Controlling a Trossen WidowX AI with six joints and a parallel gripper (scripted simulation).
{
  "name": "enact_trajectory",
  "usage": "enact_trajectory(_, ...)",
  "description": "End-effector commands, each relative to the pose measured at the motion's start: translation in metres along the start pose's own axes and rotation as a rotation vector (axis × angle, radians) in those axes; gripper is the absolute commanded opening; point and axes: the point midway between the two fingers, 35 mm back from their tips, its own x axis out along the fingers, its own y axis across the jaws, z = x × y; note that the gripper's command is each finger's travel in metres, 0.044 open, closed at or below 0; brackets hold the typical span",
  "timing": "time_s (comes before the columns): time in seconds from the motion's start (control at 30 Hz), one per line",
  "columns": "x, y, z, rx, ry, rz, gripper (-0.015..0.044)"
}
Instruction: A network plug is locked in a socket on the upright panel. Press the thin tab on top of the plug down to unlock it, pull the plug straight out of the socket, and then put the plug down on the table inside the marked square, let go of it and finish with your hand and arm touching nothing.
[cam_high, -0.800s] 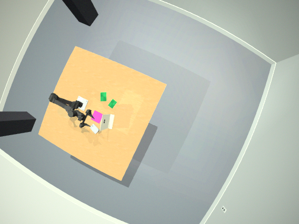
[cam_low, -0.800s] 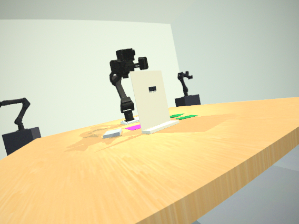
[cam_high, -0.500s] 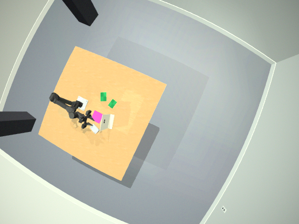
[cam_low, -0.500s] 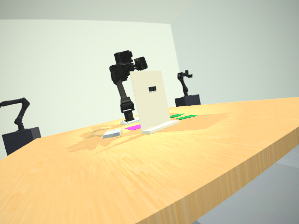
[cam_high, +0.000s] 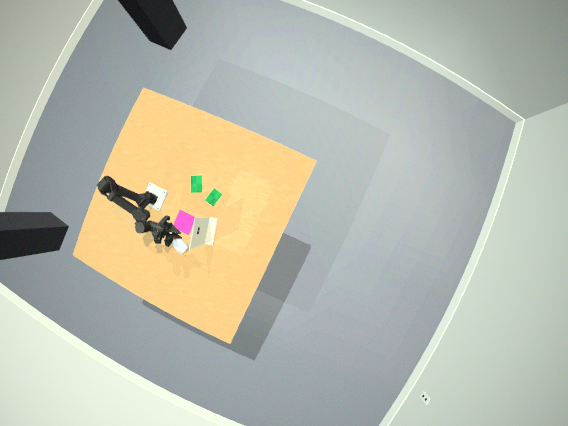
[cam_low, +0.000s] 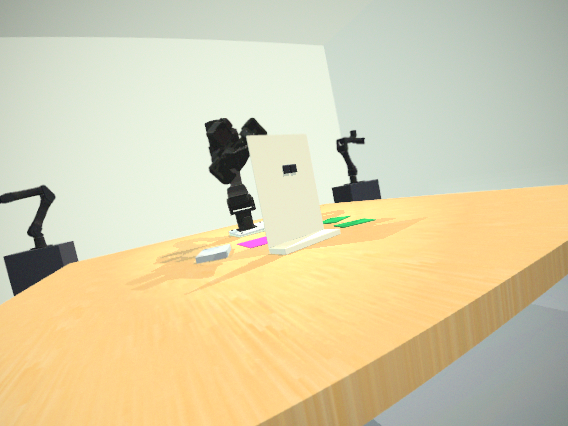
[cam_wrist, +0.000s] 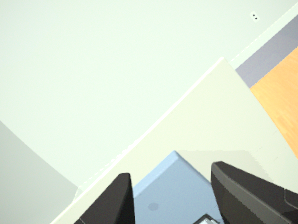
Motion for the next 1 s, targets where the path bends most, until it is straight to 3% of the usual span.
enact_trajectory(0.0,-0.007,-0.012,-0.009,0.133,0.031,0.036,0.0156)
enact_trajectory(0.73,-0.078,-0.048,-0.066,0.844,0.298,0.144,0.0156)
enact_trajectory(0.97,-0.080,-0.048,-0.068,0.865,0.309,0.144,0.0156)
